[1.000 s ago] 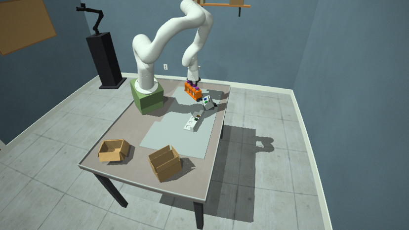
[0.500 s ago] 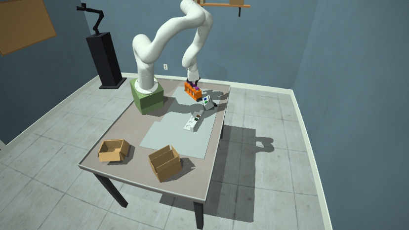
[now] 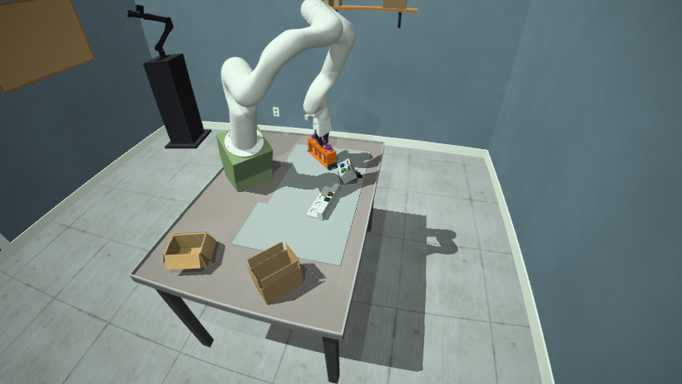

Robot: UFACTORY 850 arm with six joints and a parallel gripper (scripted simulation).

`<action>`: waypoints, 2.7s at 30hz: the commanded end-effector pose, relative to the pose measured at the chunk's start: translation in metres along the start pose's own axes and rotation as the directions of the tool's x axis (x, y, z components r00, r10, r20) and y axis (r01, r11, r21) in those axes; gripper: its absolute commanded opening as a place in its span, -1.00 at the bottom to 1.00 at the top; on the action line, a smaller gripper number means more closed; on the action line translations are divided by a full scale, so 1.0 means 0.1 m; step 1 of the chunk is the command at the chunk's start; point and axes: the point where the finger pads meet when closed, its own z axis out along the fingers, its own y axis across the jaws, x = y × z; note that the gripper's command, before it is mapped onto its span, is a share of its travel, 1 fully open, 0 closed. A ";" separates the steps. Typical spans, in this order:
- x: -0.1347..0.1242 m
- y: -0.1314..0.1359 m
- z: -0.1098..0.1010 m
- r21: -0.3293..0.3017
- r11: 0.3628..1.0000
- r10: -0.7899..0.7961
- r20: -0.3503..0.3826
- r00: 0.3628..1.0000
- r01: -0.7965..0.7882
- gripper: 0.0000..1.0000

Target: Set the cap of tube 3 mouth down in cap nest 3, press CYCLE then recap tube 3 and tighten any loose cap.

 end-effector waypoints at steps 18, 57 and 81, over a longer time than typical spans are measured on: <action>0.00 0.01 -0.01 0.050 0.874 -0.483 -0.024 0.875 0.484 -1.00; 0.00 0.01 -0.01 0.046 0.855 0.515 0.031 0.857 -0.516 -0.08; 0.00 0.01 -0.01 0.046 0.855 0.515 0.031 0.857 -0.516 -1.00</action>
